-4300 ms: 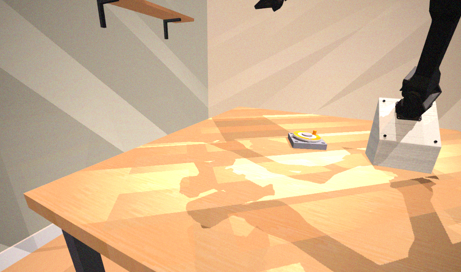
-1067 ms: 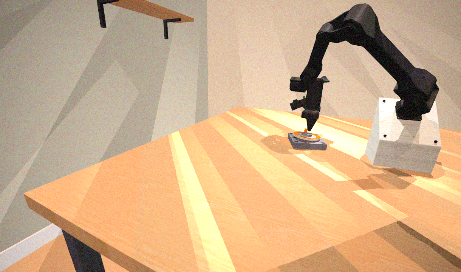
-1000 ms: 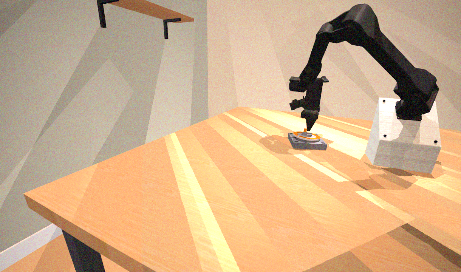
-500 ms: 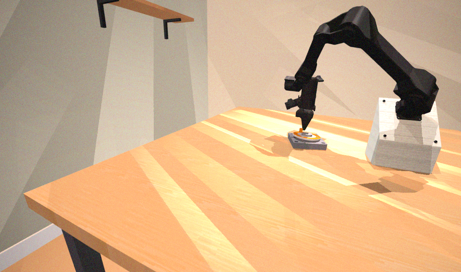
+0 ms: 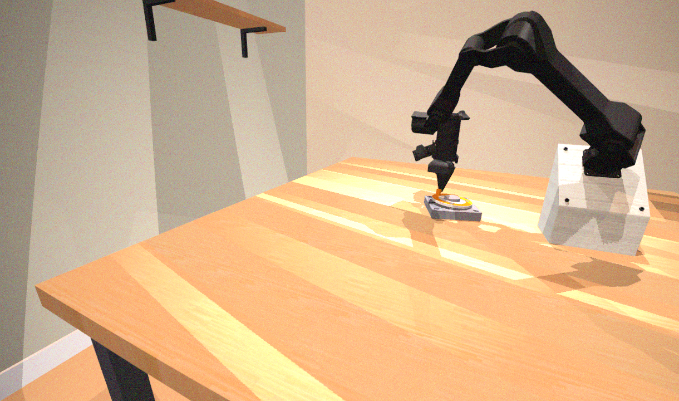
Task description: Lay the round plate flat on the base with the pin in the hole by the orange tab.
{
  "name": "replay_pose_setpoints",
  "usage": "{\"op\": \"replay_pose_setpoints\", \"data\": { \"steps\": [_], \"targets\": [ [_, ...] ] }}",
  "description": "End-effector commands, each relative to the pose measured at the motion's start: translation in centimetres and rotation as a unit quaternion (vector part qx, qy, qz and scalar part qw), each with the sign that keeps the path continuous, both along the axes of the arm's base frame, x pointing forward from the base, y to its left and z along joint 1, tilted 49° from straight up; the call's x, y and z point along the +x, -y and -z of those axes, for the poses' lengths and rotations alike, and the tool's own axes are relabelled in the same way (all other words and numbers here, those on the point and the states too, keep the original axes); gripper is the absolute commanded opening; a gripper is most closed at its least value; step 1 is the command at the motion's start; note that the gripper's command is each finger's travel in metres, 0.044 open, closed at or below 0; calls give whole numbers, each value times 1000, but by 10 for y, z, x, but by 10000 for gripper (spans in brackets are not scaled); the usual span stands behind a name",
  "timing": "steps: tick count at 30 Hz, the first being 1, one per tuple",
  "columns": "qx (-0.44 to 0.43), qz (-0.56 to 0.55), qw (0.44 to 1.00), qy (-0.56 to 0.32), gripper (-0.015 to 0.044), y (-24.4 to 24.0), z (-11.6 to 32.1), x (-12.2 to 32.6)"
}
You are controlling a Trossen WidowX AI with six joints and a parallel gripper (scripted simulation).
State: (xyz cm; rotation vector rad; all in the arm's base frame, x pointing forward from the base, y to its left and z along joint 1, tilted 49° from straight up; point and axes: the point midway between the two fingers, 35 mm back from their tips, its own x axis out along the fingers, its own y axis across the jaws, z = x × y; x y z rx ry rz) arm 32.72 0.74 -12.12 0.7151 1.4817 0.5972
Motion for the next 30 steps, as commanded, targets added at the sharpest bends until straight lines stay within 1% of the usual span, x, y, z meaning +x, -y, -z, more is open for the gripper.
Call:
{"op": "replay_pose_setpoints", "data": {
  "steps": [1,30],
  "targets": [
    [1,2,1000,2,0,-2,-6,8],
    [2,2,1000,2,0,-21,-30,18]
  ]
}}
